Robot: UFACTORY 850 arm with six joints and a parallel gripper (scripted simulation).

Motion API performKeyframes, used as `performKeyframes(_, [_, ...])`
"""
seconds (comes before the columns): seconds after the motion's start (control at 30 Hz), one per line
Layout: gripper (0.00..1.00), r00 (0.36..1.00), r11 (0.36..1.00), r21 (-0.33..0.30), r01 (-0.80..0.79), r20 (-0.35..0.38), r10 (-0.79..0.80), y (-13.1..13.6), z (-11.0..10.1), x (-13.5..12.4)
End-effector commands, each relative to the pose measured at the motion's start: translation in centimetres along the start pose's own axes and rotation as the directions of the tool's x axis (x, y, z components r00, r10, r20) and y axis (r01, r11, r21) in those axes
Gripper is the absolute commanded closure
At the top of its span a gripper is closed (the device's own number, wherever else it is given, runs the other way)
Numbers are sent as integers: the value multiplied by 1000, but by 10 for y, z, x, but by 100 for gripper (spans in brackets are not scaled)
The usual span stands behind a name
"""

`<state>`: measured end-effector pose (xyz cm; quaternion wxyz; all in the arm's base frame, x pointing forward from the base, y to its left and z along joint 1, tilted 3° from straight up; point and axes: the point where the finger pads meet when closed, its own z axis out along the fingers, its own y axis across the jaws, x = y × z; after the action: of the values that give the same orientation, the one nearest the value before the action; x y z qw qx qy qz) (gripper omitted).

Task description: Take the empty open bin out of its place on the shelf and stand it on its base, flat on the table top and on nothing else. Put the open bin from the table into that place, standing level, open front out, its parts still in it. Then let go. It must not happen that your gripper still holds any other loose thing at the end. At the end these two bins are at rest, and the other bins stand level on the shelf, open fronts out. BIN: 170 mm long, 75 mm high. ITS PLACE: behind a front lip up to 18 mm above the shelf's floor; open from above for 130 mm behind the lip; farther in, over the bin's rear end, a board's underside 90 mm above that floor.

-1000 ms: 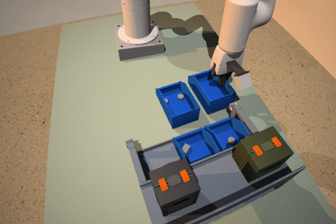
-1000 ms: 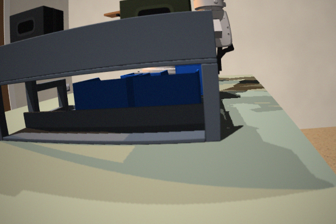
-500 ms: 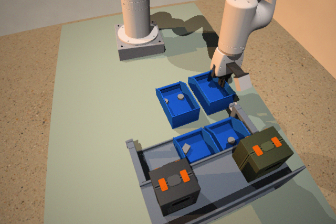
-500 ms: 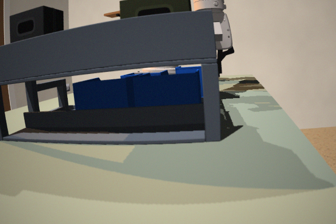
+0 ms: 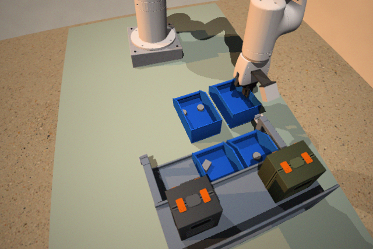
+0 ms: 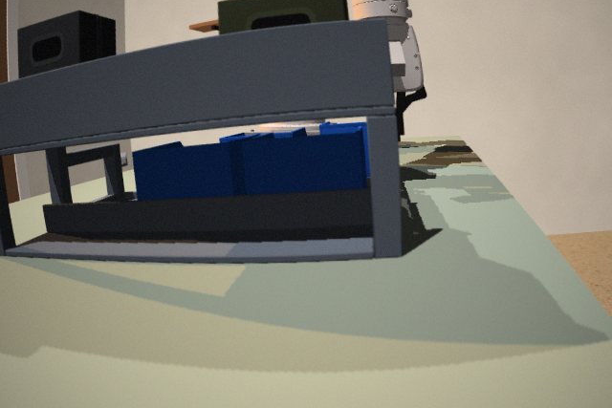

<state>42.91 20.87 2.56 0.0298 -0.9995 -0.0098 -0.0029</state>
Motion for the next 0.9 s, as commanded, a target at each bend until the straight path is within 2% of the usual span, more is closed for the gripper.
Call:
performKeyframes(0.0, [100, 1000, 1000, 1, 0, -2, 0, 0, 1, 1])
performKeyframes(0.7, [100, 1000, 1000, 1, 0, -2, 0, 0, 5, 1])
performKeyframes(0.73, [74, 1000, 1000, 1, 0, -2, 0, 0, 5, 1])
performKeyframes(0.87, [74, 1000, 1000, 1, 0, -2, 0, 0, 5, 1])
